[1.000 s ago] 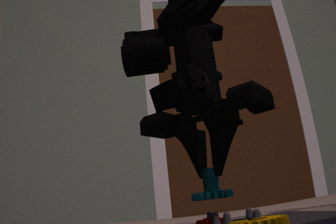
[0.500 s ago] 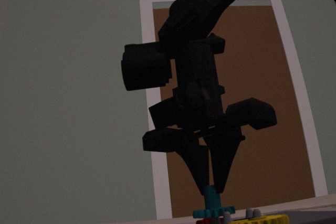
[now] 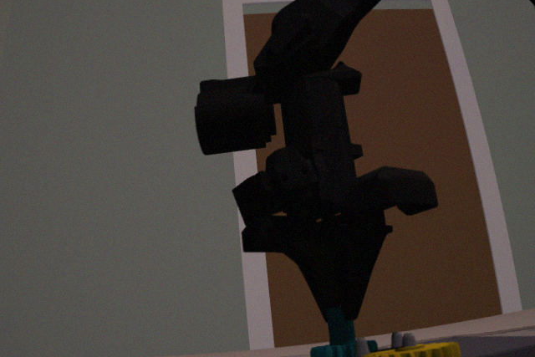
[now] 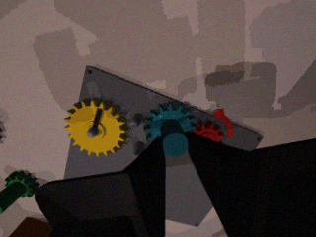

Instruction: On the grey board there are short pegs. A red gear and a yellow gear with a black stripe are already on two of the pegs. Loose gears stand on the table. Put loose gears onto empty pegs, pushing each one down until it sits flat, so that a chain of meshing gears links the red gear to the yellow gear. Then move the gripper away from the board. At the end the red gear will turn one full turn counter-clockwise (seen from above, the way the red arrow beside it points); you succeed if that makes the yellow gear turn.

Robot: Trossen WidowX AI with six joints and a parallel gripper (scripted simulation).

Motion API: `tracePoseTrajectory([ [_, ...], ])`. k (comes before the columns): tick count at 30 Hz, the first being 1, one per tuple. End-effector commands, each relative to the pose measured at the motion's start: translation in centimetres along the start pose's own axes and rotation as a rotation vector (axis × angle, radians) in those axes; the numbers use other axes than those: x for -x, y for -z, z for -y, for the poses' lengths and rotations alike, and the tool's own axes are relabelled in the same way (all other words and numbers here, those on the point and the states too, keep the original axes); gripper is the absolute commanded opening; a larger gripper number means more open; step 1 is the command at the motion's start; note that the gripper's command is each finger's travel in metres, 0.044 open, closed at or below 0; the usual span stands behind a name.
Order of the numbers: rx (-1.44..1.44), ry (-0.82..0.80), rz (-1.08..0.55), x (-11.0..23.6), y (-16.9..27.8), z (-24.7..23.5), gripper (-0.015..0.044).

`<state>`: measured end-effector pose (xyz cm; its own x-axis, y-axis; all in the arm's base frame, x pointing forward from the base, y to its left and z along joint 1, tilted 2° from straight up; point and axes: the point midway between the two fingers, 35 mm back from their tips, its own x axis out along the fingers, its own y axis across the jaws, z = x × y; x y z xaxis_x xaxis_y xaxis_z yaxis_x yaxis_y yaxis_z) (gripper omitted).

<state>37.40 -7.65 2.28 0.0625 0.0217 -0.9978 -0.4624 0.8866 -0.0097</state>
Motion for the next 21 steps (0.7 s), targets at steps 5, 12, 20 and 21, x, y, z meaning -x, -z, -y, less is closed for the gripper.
tracePoseTrajectory([
  [5, 0.102, 0.000, 0.003, -0.23, -0.13, -0.02, 0.0000],
  [12, 0.267, 0.000, 0.003, -0.43, -0.06, -0.09, 0.0000],
  [20, 0.325, 0.000, 0.003, -0.51, -0.02, -0.02, 0.0079],
  [21, 0.312, 0.000, 0.003, -0.48, -0.03, -0.03, 0.0105],
])
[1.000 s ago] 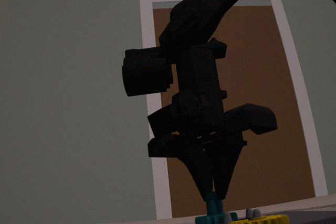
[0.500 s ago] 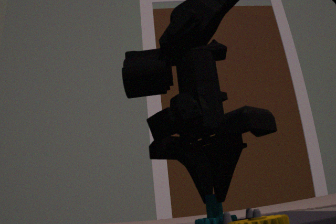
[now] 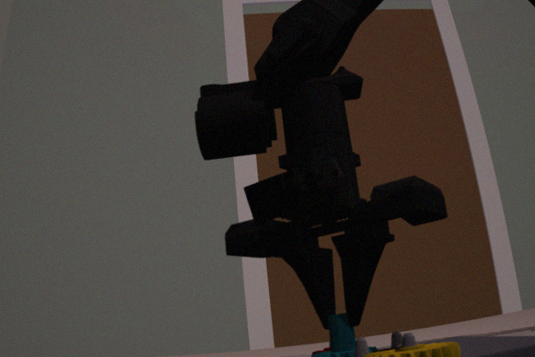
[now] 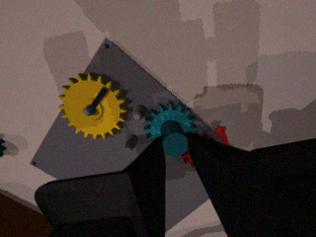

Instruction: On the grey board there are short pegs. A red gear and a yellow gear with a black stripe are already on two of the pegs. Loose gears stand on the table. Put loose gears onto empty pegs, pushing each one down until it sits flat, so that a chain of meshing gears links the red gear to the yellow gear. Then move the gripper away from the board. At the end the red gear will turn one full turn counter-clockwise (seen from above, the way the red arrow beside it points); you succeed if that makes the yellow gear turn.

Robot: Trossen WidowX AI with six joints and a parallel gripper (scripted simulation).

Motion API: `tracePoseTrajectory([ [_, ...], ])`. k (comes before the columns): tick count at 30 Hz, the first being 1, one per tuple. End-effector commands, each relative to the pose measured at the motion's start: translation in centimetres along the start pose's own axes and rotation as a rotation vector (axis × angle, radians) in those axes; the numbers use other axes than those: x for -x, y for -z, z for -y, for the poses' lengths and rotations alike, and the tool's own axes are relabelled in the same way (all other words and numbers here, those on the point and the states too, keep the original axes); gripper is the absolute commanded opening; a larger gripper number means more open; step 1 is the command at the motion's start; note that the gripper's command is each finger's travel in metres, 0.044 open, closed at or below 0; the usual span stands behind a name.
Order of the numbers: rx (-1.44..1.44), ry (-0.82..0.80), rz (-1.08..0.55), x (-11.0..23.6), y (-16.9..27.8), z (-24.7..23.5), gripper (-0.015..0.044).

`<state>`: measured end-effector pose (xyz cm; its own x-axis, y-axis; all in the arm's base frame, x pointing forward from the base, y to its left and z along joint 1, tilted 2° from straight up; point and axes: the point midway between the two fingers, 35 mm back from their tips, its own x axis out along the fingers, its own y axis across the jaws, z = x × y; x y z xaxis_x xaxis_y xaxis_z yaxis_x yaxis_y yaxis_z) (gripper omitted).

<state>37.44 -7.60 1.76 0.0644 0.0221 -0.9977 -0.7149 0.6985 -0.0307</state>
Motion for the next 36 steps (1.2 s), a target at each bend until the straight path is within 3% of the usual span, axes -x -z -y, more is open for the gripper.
tracePoseTrajectory([
  [1, -0.022, 0.000, 0.001, 0.1, 0.0, 0.0, 0.0131],
  [6, -0.098, 0.000, 0.001, 0.8, -0.1, 0.0, 0.0140],
  [12, -0.150, 0.000, 0.001, 4.7, -0.1, 0.0, 0.0140],
  [16, -0.152, 0.000, 0.001, 4.9, -0.1, 0.0, 0.0140],
  [27, -0.723, -0.012, -0.002, 4.8, -3.2, -12.8, 0.0429],
  [36, -1.053, -0.019, -0.006, 4.3, -2.4, -19.7, 0.0440],
])
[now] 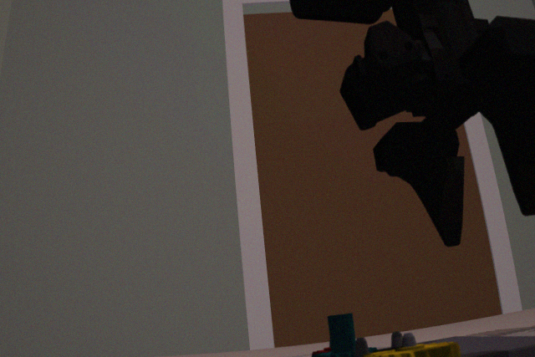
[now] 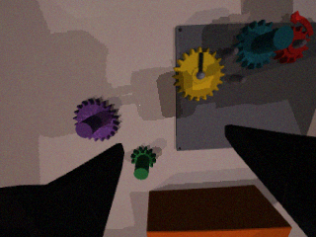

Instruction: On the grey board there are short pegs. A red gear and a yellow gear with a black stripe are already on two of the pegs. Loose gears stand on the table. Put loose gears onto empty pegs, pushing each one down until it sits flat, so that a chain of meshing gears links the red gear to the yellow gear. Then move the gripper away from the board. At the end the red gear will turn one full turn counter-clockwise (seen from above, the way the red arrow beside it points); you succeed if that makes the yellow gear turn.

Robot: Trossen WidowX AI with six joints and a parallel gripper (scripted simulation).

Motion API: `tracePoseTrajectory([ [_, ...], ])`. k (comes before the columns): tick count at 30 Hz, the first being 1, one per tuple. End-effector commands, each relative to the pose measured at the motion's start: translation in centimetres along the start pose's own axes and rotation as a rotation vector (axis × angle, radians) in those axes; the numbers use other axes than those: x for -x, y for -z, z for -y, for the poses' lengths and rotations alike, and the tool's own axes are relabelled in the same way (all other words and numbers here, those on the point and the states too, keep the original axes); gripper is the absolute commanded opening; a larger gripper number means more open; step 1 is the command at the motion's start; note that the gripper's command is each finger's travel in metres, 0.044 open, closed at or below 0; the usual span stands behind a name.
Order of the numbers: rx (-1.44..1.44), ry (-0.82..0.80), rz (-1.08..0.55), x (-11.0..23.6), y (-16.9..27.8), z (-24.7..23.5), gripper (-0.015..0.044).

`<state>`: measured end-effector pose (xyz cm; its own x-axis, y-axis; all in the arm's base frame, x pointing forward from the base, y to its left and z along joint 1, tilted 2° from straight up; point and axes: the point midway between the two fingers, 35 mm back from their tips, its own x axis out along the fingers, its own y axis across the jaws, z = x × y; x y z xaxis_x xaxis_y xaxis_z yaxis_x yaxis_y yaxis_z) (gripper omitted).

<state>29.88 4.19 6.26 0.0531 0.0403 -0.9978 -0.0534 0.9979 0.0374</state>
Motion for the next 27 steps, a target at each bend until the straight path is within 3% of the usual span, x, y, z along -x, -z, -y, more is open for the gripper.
tracePoseTrajectory([
  [1, -0.342, 0.002, 0.000, -0.6, 5.6, -4.2, 0.0440],
  [15, -0.412, 0.001, -0.001, -0.8, 6.9, -4.9, 0.0440],
  [27, -0.412, 0.001, -0.001, -3.4, 6.9, -4.9, 0.0440],
])
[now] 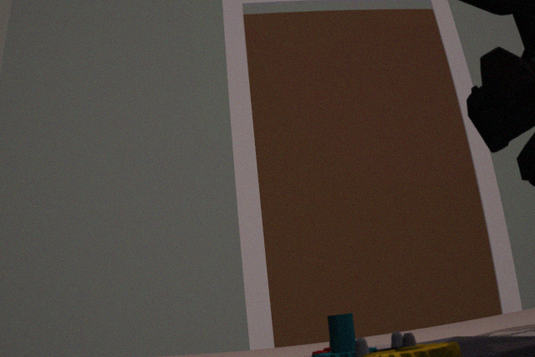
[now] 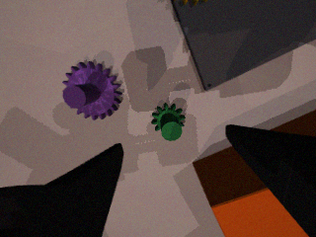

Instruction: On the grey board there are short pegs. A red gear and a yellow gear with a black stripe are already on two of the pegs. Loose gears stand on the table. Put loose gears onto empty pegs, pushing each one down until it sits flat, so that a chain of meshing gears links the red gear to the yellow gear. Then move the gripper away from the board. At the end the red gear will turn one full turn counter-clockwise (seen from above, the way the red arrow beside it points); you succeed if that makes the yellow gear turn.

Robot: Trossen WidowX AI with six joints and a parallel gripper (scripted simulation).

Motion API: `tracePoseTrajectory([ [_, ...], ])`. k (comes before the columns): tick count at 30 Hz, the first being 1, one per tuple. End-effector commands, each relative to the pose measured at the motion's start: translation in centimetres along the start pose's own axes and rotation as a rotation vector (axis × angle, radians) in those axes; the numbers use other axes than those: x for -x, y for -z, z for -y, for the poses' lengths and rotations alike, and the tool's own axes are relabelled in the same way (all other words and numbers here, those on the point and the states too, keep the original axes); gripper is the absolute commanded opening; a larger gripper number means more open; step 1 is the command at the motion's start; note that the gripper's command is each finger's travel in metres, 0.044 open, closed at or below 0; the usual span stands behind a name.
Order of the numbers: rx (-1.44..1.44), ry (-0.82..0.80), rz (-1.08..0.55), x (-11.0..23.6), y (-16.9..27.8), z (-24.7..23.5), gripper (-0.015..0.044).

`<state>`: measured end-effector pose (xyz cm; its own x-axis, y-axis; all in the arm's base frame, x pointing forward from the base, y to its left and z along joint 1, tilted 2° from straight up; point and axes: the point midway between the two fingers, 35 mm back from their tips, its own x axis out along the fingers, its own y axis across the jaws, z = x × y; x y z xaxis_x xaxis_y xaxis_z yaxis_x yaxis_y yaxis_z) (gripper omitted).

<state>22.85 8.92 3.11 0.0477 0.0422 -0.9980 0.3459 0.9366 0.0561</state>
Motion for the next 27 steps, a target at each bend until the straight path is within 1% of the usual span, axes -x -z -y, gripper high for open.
tracePoseTrajectory([
  [1, -0.004, 0.001, 0.005, -0.6, 0.0, 0.0, 0.0440],
  [15, -0.004, 0.001, 0.005, -2.8, 0.0, 0.1, 0.0440],
  [20, -0.004, 0.001, 0.005, -2.9, 0.0, 0.1, 0.0440],
  [27, -0.004, 0.001, 0.005, -2.9, 0.0, 0.1, 0.0256],
])
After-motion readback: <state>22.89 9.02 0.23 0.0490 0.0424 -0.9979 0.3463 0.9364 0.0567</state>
